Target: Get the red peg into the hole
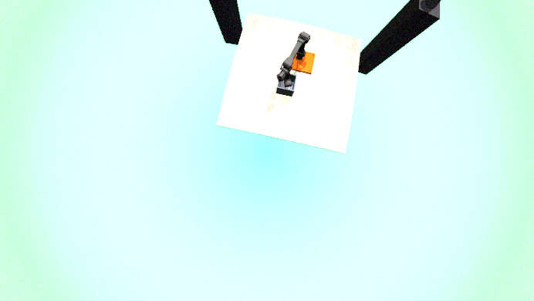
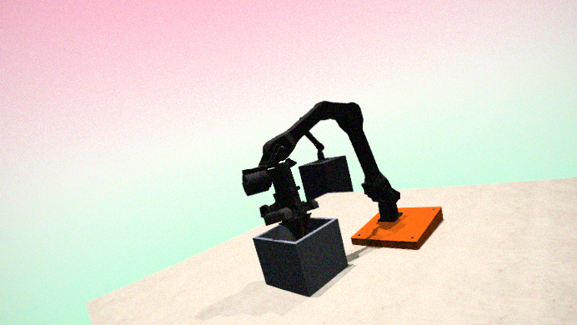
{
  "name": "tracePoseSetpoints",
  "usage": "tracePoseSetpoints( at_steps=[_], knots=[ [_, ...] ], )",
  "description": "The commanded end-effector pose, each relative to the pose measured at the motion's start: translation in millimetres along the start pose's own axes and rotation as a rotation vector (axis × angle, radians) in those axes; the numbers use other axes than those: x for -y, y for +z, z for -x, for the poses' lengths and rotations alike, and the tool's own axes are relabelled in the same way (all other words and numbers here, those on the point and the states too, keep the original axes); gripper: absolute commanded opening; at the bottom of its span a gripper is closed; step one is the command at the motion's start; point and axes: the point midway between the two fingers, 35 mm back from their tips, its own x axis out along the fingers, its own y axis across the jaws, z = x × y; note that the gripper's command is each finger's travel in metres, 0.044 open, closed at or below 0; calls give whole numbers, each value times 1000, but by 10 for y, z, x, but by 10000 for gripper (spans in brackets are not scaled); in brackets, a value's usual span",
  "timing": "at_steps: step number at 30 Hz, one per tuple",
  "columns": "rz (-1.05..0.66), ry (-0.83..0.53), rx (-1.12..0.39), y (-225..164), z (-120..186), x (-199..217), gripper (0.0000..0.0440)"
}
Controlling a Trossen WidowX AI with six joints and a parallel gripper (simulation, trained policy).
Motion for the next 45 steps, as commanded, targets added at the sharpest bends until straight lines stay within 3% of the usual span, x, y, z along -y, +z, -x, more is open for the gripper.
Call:
tracePoseSetpoints(
  at_steps=[1, 5, 14, 45],
  knots=[
    [29, -13, -21, -3, -155, -3, 0],
    [55, -21, -23, 11, -265, -10, 0],
    [95, -59, -37, 3, -418, 28, 160],
    [141, 154, -121, 277, 70, -432, 158]
  ],
)
